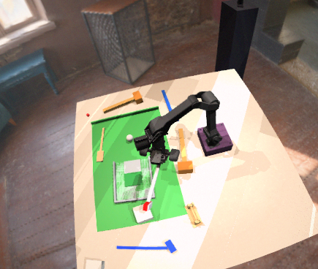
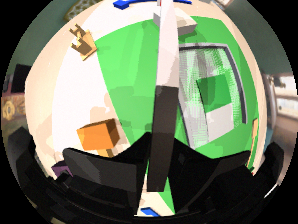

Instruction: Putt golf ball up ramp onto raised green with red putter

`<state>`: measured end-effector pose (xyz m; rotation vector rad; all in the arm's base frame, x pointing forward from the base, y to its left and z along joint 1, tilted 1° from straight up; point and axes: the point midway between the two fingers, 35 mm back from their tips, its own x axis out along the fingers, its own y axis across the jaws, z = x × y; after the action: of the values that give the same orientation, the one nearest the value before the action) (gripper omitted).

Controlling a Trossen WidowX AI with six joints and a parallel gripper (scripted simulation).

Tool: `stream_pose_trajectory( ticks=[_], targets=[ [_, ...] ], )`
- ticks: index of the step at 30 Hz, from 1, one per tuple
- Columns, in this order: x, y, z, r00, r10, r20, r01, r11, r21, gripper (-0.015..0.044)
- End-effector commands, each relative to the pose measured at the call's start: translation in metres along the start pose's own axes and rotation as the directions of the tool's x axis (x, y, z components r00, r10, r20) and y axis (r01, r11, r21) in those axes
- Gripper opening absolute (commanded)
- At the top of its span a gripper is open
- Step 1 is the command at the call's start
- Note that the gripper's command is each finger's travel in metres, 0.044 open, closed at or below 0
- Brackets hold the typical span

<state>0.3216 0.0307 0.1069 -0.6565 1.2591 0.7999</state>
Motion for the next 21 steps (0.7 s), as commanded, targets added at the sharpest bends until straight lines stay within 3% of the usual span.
stream_pose_trajectory(
  ticks=[1,21],
  targets=[
    [-0.008,-0.020,-0.018,1.000,-0.027,-0.003,0.027,0.995,0.098,0.0000],
    [-0.036,-0.077,-0.123,0.993,-0.073,-0.088,0.108,0.855,0.507,0.0000]
  ],
)
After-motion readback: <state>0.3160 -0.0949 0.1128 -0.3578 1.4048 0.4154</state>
